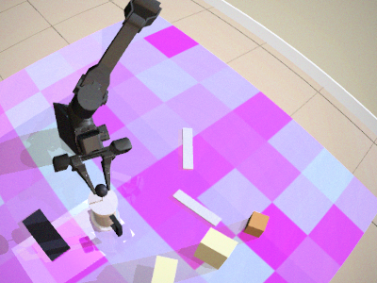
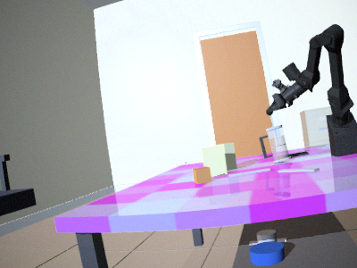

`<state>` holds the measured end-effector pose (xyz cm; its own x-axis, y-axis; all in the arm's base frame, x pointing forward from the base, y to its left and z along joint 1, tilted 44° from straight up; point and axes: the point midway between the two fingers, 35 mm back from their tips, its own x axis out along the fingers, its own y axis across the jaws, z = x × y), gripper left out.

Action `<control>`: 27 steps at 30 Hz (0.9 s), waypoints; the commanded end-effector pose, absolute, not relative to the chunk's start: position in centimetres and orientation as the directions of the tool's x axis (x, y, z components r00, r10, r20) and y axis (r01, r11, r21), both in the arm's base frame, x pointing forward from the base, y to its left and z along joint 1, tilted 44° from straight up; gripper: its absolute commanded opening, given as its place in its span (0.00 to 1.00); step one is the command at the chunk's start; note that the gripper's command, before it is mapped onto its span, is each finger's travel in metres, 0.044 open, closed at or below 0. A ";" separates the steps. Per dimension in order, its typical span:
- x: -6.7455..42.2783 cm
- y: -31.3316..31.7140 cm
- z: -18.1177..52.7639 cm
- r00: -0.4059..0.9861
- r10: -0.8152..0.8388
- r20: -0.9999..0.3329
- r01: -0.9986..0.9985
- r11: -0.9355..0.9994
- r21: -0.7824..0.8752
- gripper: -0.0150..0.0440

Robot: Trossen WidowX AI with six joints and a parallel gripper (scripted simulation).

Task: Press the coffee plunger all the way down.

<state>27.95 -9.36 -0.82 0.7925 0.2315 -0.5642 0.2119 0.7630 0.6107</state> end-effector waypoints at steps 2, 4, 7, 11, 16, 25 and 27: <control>26.7 -7.2 -2.9 0.752 0.273 -0.600 0.238 0.736 0.634 0.47; 26.8 -7.0 -3.1 0.752 0.274 -0.599 0.238 0.735 0.634 0.47; 27.1 -6.7 -3.4 0.753 0.274 -0.598 0.238 0.735 0.635 0.47; 27.5 -6.6 -3.7 0.754 0.274 -0.597 0.237 0.734 0.636 0.47; 28.0 -6.7 -3.9 0.754 0.274 -0.597 0.236 0.734 0.636 0.47; 28.3 -6.9 -4.0 0.755 0.274 -0.596 0.236 0.734 0.636 0.47; 28.3 -6.9 -4.0 0.755 0.274 -0.596 0.236 0.735 0.636 0.47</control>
<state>28.58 -7.60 -3.36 0.7739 0.2489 -0.5824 0.2265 0.7499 0.6215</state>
